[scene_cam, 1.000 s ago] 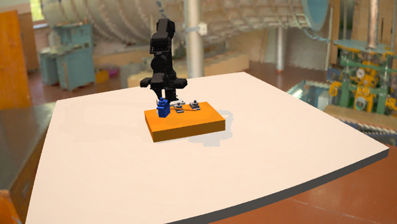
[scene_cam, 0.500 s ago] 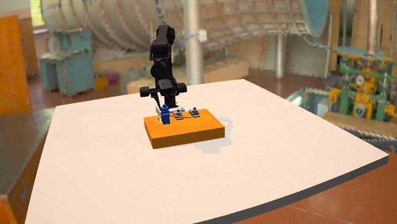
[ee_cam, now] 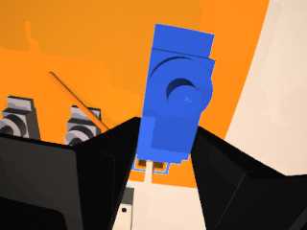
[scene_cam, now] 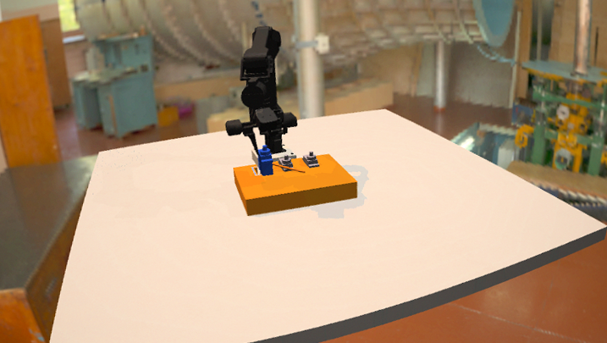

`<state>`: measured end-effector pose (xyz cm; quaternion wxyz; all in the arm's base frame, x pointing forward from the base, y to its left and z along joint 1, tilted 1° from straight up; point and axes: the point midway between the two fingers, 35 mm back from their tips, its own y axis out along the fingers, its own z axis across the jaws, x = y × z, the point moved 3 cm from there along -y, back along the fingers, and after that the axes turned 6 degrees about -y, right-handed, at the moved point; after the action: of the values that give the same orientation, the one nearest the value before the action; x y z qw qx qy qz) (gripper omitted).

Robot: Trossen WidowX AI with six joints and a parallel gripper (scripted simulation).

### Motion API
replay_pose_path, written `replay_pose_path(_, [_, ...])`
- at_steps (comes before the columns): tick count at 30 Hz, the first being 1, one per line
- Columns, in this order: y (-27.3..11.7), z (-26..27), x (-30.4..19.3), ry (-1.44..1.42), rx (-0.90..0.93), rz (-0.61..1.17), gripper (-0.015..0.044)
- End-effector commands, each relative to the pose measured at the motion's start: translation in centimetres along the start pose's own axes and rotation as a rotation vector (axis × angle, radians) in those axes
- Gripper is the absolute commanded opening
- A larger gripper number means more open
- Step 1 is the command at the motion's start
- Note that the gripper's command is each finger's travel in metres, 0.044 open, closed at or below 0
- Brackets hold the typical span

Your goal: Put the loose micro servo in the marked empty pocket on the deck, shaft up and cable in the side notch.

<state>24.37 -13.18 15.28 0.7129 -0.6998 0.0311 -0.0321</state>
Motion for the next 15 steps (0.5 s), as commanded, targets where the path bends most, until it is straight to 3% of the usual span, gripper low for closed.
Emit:
replay_pose_path(1, [-0.4, 0.1, -1.6, -0.002, -0.009, -0.015, 0.0])
replay_pose_path(15, [-0.2, 0.7, -8.0, -0.002, -0.009, -0.009, 0.0])
